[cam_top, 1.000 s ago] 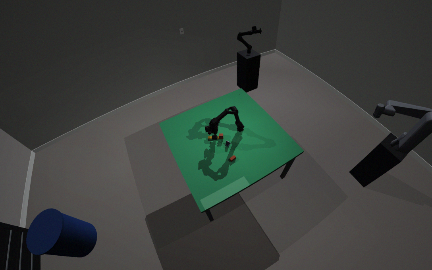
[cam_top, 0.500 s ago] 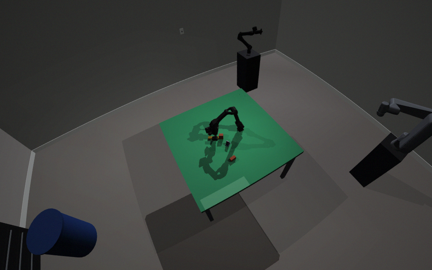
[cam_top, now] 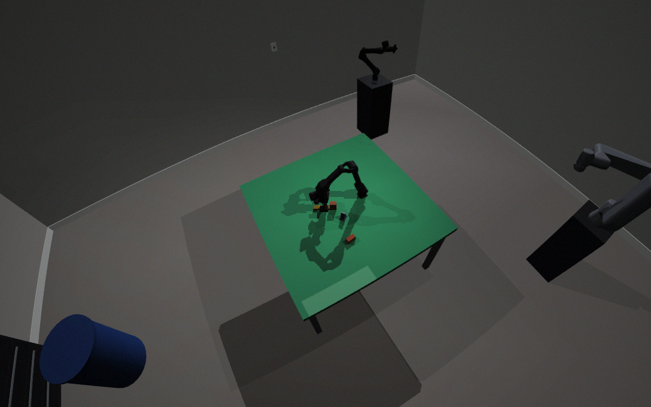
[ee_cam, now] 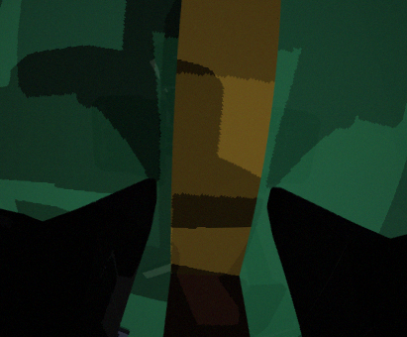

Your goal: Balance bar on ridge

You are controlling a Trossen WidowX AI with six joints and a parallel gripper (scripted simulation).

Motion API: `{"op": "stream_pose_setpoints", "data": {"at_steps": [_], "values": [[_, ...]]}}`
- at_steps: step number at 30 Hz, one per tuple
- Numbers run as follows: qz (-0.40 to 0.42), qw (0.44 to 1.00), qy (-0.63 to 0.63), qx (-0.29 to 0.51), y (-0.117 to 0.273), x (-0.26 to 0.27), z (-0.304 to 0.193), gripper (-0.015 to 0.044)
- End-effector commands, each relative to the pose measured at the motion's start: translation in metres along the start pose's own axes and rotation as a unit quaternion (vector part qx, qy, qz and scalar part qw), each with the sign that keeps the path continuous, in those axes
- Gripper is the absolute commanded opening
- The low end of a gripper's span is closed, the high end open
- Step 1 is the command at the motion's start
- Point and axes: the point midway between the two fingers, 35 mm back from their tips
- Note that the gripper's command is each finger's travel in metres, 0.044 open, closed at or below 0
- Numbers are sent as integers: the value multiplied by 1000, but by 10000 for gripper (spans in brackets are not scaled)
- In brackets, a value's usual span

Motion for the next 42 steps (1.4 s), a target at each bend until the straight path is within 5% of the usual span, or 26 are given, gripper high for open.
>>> {"op": "stream_pose_setpoints", "data": {"at_steps": [1, 9, 13, 42], "values": [[0, 1000, 0, 0, 0, 0, 0, 157], [0, 1000, 0, 0, 0, 0, 0, 104], [0, 1000, 0, 0, 6, 0, 1, 0], [2, 1000, 2, 0, 81, 1, 5, 0]]}}
Point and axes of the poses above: the point midway between the two fingers, 35 mm back from their tips, its own y axis back along the fingers, its own x axis across the jaws, z = x × y, and after that the axes turned 11 degrees about y, right-handed
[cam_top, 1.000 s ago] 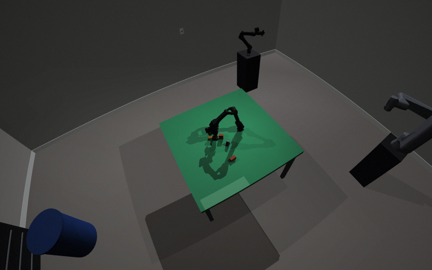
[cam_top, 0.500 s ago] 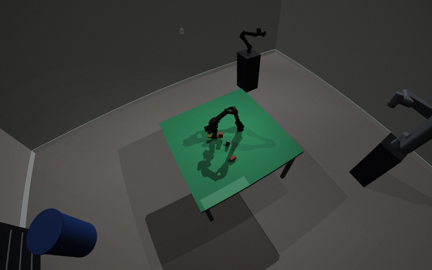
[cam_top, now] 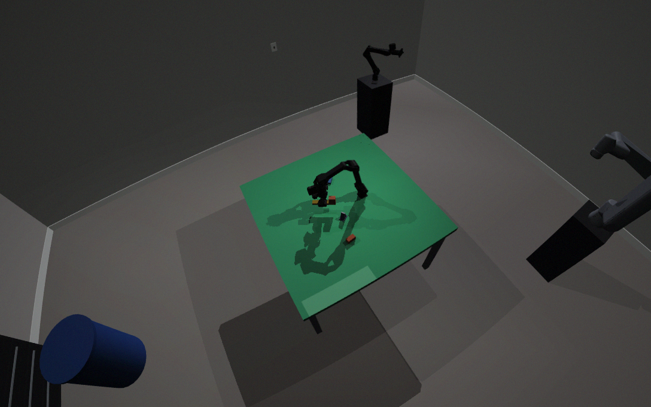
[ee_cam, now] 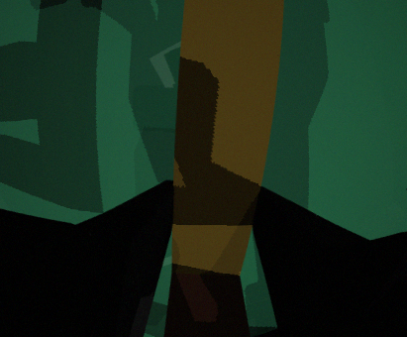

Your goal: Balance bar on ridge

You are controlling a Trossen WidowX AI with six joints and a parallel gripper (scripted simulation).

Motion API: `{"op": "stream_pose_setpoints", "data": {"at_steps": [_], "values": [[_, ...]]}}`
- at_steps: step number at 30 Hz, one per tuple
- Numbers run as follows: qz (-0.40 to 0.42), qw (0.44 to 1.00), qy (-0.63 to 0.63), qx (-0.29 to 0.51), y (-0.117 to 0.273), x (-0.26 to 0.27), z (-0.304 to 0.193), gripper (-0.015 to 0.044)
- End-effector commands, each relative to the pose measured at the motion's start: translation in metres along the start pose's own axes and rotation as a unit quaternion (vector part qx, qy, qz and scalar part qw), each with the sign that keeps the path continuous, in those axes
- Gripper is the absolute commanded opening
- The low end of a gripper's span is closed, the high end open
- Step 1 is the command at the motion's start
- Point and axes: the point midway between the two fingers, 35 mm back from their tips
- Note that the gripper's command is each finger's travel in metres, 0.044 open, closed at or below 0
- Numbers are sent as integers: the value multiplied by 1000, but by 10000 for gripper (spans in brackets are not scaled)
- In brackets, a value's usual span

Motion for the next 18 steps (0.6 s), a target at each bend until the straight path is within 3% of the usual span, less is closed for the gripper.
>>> {"op": "stream_pose_setpoints", "data": {"at_steps": [1, 18], "values": [[4, 1000, 2, -8, 15, 0, 0, 0], [4, 999, 39, -7, 45, 8, -9, 0]]}}
Point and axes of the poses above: the point midway between the two fingers, 35 mm back from their tips, its own y axis back along the fingers, its own x axis across the jaws, z = x × y, and after that the axes turned 11 degrees about y, right-handed
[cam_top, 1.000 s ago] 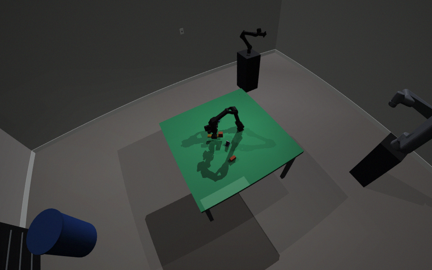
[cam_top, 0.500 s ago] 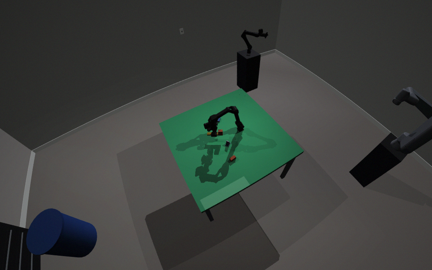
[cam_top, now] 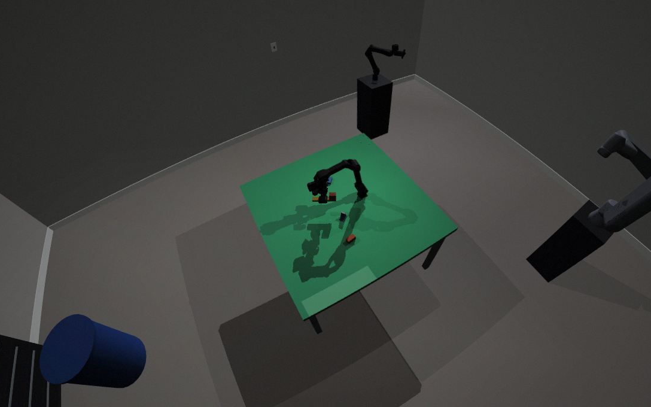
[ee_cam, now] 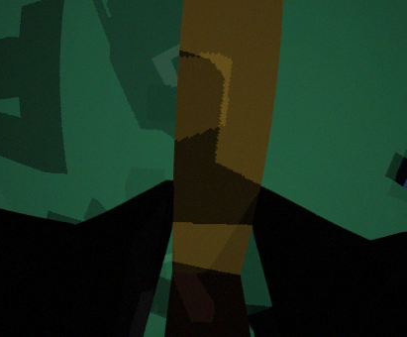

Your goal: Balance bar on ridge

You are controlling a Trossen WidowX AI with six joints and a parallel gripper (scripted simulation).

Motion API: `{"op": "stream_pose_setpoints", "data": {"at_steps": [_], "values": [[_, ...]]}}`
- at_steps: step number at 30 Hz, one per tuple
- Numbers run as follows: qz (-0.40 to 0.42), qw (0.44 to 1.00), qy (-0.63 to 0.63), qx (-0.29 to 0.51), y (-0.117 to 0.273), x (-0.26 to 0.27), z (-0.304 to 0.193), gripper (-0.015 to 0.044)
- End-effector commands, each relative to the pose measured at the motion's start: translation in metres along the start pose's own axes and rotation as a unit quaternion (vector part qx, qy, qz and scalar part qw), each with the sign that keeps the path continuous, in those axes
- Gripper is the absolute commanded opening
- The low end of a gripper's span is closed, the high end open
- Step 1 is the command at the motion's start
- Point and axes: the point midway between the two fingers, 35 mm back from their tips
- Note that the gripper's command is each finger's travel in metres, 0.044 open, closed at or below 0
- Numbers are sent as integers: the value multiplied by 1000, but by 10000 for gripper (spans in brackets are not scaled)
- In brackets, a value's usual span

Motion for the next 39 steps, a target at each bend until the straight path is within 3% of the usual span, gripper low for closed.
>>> {"op": "stream_pose_setpoints", "data": {"at_steps": [1, 17, 39], "values": [[3, 999, 41, -5, 5, 11, -6, 0], [4, 965, 262, -5, 6, 64, -39, 0], [6, 870, 493, -5, 7, 127, -93, 0]]}}
Point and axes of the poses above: the point midway between the two fingers, 35 mm back from their tips, its own y axis back along the fingers, its own x axis across the jaws, z = x × y, and after that the axes turned 11 degrees about y, right-handed
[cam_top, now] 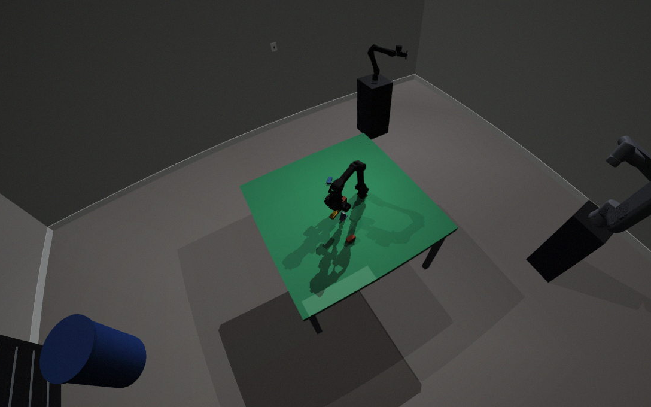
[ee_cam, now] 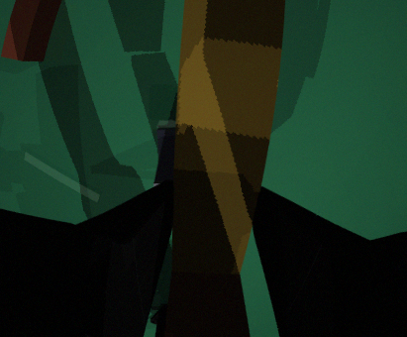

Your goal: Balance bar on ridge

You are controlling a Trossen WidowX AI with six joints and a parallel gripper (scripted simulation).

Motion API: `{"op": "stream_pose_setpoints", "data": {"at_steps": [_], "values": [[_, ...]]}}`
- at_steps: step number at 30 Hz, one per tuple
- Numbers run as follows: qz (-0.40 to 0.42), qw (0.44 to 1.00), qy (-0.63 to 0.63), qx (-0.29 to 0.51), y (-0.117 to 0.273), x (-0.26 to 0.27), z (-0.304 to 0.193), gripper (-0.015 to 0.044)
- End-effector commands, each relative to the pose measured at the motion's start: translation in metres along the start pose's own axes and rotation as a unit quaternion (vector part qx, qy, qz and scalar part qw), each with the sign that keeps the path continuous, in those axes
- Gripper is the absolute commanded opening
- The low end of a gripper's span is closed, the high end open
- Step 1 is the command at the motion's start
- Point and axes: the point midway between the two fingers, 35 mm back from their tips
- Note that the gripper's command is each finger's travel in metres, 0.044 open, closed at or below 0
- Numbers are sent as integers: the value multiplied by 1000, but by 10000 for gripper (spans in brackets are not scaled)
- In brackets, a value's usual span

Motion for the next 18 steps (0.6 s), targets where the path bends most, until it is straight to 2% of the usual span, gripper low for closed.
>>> {"op": "stream_pose_setpoints", "data": {"at_steps": [1, 18], "values": [[0, 999, 37, -5, 2, 14, 2, 0], [0, 999, 48, -5, -16, 23, 5, 0]]}}
Point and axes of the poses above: the point midway between the two fingers, 35 mm back from their tips, its own y axis back along the fingers, its own x axis across the jaws, z = x × y, and after that the axes turned 11 degrees about y, right-handed
